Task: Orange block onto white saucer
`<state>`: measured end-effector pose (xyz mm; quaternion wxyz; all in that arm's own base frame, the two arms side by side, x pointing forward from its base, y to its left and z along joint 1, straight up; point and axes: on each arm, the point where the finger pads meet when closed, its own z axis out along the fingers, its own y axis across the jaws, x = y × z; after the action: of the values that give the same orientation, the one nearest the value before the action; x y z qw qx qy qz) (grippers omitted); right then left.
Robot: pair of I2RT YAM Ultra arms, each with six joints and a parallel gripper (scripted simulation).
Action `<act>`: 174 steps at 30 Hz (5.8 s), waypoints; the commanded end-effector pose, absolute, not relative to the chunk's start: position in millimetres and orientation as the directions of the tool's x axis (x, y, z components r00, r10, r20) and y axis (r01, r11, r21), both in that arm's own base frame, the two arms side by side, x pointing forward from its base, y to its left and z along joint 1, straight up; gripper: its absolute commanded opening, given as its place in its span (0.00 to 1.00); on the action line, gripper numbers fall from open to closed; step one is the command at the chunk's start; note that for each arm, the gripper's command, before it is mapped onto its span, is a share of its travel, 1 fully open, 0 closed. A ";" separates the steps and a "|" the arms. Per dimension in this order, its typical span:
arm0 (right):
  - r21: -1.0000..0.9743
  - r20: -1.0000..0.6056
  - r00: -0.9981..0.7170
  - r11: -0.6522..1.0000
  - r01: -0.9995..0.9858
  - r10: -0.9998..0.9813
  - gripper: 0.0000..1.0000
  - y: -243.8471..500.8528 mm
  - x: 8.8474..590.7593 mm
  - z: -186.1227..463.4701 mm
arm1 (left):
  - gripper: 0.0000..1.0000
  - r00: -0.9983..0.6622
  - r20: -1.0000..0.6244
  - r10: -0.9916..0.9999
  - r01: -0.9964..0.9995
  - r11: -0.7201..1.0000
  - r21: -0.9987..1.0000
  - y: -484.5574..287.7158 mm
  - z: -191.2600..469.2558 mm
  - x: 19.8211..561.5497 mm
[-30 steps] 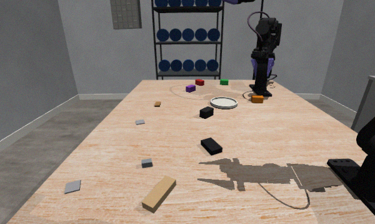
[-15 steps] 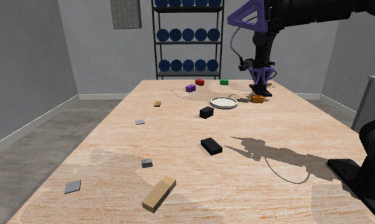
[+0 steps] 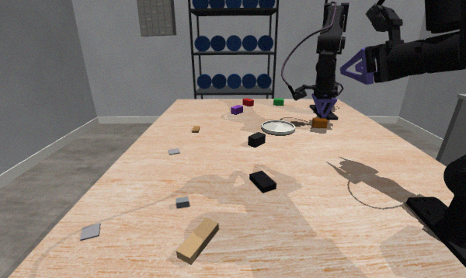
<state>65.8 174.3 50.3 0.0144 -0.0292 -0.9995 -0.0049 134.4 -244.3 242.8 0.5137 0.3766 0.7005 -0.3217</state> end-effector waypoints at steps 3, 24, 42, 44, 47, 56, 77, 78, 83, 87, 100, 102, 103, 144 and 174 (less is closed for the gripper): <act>0.010 -0.012 -0.992 0.993 0.122 0.122 0.55 184.5 73.7 56.1 | 0.55 -0.176 -0.963 0.205 0.915 0.394 -0.083 -245.2 228.7 87.1; 0.009 -0.011 -0.992 0.992 0.126 0.126 0.55 185.2 76.3 46.8 | 0.55 -0.140 -0.968 0.208 0.967 0.238 -0.089 -247.8 216.9 43.7; -0.002 -0.009 -0.991 0.991 0.131 0.131 0.42 182.9 77.0 20.1 | 0.55 -0.139 -0.963 0.231 0.968 0.237 -0.082 -247.9 211.5 43.7; -0.002 -0.009 -0.991 0.991 0.131 0.131 0.40 182.9 77.0 17.1 | 0.55 -0.139 -0.963 0.231 0.968 0.237 -0.082 -247.9 211.5 43.7; -0.002 -0.009 -0.991 0.991 0.135 0.135 0.36 182.7 76.8 15.6 | 0.55 -0.139 -0.963 0.231 0.968 0.237 -0.082 -247.9 211.5 43.7; 0.008 -0.011 -0.991 0.991 0.132 0.132 0.17 184.5 75.6 24.4 | 0.55 -0.139 -0.963 0.231 0.968 0.237 -0.082 -247.9 211.5 43.7; -0.022 0.003 -0.997 0.997 0.072 0.072 0.25 188.9 125.7 81.5 | 0.55 -0.170 -0.969 0.179 0.923 0.373 -0.093 -242.4 218.1 67.9; -0.019 0.001 -0.997 0.997 0.075 0.075 0.25 190.8 132.4 83.7 | 0.55 -0.173 -0.970 0.172 0.915 0.393 -0.094 -241.1 218.7 71.6; 0.015 -0.007 -0.996 0.996 0.084 0.084 0.25 202.9 159.1 87.4 | 0.55 -0.183 -0.972 0.150 0.886 0.454 -0.097 -236.8 220.7 82.5; 0.036 -0.017 -0.996 0.995 0.088 0.089 0.25 211.2 179.6 83.3 | 0.55 -0.187 -0.972 0.141 0.873 0.477 -0.099 -234.9 221.5 86.6; 0.010 -0.001 -0.993 0.993 0.122 0.122 0.25 208.9 194.5 72.0 | 0.55 -0.186 -0.973 0.138 0.868 0.487 -0.096 -234.0 221.8 88.6; 0.010 -0.001 -0.993 0.993 0.122 0.122 0.25 208.9 194.5 72.0 | 0.55 -0.186 -0.973 0.138 0.868 0.487 -0.096 -234.0 221.8 88.6; 0.010 -0.001 -0.993 0.993 0.122 0.122 0.25 208.9 194.5 72.0 | 0.55 -0.186 -0.973 0.138 0.868 0.487 -0.096 -234.0 221.8 88.6; 0.005 -0.010 -0.993 0.993 0.120 0.120 0.25 212.0 235.5 30.9 | 0.55 -0.184 -0.971 0.154 0.872 0.481 -0.089 -233.9 218.7 87.2; 0.051 -0.078 -0.996 0.998 0.042 0.046 1.00 218.9 246.2 87.9 | 0.55 -0.184 -0.971 0.154 0.872 0.481 -0.089 -233.9 218.7 87.2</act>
<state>241.4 215.2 71.5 -0.0135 -0.0544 -0.9983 -0.0145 87.4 -232.9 204.7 0.5073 0.3868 0.6960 -0.3295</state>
